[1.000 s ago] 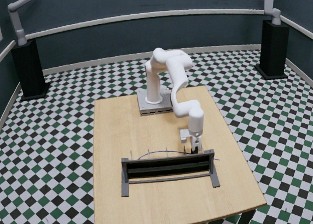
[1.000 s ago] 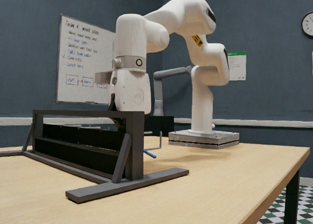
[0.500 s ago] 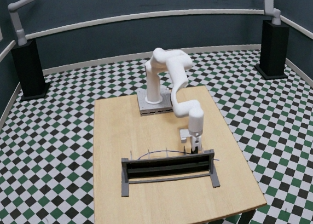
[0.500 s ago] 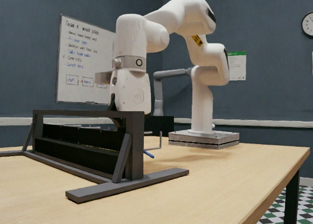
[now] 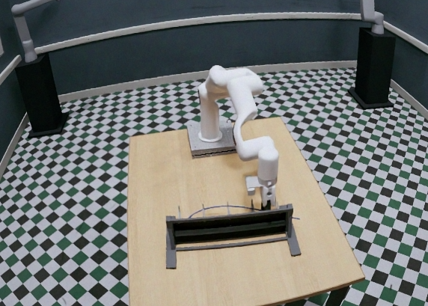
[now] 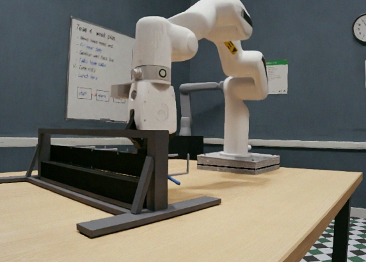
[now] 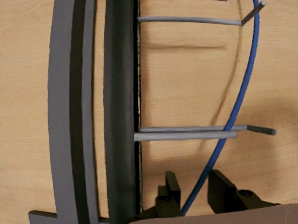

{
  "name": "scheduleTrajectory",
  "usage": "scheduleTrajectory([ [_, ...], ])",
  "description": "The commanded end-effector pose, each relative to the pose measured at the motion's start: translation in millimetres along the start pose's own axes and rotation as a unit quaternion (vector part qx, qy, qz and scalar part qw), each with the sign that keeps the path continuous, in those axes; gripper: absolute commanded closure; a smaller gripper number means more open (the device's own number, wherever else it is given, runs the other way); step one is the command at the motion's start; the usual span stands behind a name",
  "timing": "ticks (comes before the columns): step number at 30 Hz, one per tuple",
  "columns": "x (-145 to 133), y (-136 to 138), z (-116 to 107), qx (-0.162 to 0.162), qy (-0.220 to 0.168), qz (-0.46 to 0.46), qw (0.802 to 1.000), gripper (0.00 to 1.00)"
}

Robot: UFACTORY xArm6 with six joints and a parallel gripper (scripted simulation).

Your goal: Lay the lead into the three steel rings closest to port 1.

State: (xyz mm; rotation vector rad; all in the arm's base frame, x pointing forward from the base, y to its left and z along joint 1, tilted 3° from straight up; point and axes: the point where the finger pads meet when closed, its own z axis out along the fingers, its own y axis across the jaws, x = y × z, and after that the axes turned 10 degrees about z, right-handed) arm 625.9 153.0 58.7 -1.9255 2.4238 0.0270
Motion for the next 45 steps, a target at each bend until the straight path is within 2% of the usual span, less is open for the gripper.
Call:
scheduleTrajectory([
  [1,-0.8,-1.5,-2.9,0.003,-0.001,0.000,1.000,0.67],
  [10,-0.8,-1.5,-9.2,0.003,-0.001,0.000,1.000,0.67],
  [34,-0.6,-1.2,-70.3,0.003,-0.001,0.000,1.000,0.67],
  [45,-0.6,-1.1,-80.6,0.003,-0.001,0.000,1.000,0.67],
])
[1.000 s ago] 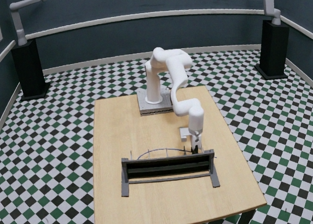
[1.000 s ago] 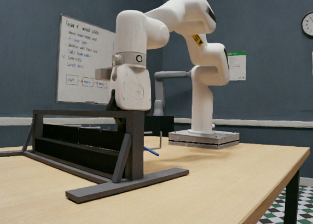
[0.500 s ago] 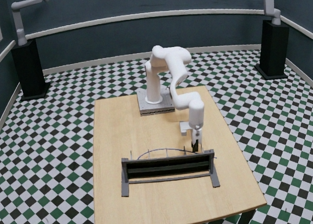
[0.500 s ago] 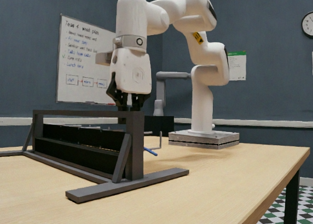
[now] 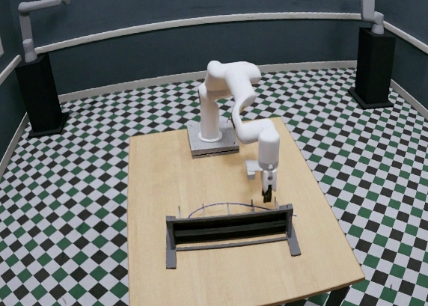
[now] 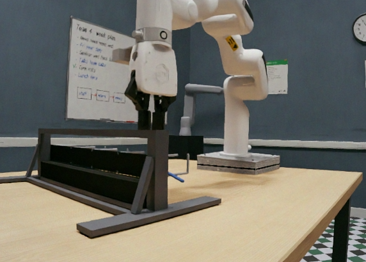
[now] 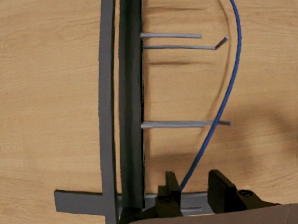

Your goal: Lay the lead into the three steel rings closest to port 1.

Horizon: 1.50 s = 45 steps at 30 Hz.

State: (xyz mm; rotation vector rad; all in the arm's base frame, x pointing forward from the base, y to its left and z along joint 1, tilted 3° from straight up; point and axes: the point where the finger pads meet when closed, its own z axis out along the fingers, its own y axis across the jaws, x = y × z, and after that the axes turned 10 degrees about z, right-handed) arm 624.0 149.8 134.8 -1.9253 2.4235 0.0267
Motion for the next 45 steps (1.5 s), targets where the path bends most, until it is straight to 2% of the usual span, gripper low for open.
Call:
scheduleTrajectory([
  [1,-0.6,-1.1,-4.7,0.002,-0.001,0.000,1.000,0.67],
  [4,-0.6,-1.1,-4.9,0.002,-0.001,0.000,1.000,0.67],
  [5,-0.6,-1.1,-4.9,0.002,-0.001,0.000,1.000,1.00],
  [45,-0.6,-1.1,-4.9,0.002,-0.001,0.000,1.000,1.00],
])
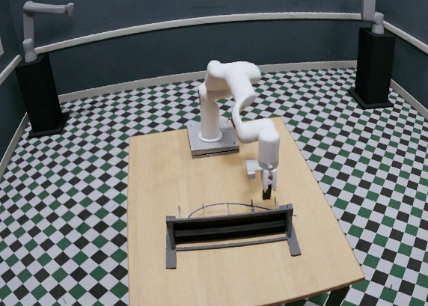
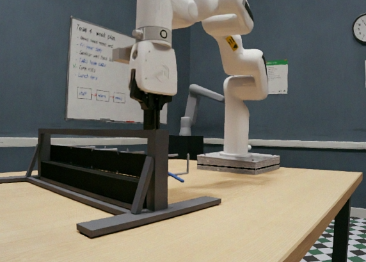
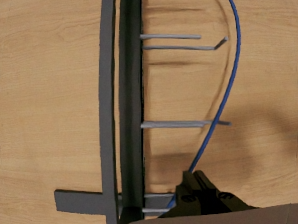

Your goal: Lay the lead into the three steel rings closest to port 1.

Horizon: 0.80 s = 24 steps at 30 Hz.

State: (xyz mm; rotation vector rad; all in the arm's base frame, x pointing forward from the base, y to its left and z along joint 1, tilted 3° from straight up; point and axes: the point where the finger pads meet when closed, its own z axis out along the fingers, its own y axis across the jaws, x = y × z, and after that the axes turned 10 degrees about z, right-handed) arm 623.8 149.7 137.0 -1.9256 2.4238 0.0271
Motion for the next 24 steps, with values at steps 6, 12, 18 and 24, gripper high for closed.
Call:
scheduleTrajectory([
  [6,-0.6,-1.2,-2.8,0.003,-0.001,0.000,1.000,1.00],
  [12,-0.6,-1.2,-2.8,0.003,-0.001,0.000,1.000,1.00],
  [18,-0.6,-1.2,-2.8,0.003,-0.001,0.000,1.000,1.00],
  [24,-0.6,-1.2,-2.8,0.003,-0.001,0.000,1.000,1.00],
])
